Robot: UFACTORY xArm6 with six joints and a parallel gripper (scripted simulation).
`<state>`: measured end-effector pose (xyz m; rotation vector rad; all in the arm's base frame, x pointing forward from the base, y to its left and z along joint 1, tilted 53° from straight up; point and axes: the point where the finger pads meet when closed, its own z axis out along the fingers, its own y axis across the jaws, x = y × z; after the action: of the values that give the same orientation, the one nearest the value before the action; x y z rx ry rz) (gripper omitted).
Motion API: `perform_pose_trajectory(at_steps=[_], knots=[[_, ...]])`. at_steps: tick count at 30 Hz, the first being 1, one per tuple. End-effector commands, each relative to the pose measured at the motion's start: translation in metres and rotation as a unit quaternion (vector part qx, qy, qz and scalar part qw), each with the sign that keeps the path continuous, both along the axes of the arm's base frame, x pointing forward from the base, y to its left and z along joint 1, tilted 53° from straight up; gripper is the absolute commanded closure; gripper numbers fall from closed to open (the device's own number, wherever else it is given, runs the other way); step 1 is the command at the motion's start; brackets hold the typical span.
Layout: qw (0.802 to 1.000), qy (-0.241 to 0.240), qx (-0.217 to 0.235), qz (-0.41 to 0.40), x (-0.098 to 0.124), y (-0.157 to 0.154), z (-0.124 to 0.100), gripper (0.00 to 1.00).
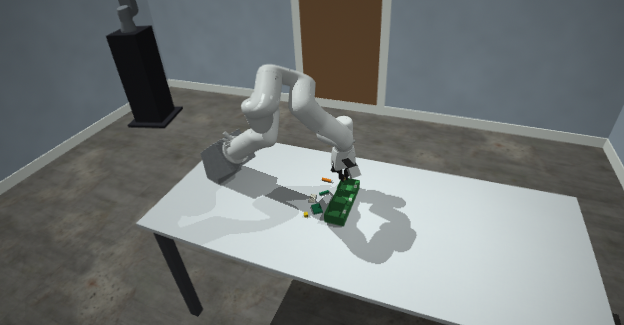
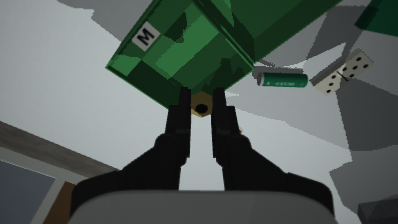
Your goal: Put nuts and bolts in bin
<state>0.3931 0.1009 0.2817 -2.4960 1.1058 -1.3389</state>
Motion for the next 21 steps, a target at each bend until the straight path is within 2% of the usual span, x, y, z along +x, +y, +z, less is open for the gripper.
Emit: perform_pose_trajectory(at_steps=[1,10,12,13,21], knots=[[0.997,-0.02,0.058,-0.05,0.0121,0.0045,0.0083,1.0],[0.982,-0.044,0.144,-0.117,0.0125,0.0046,0.0089,1.0],[0.982,-0.044,0.144,-0.117,0.0125,0.0046,0.0089,1.0],[0.974,-0.051,0.171,-0.139,0.0125,0.0046,0.0089,1.0],[0.949,-0.074,0.237,-0.196,0.0124,0.0042,0.0088,1.0]])
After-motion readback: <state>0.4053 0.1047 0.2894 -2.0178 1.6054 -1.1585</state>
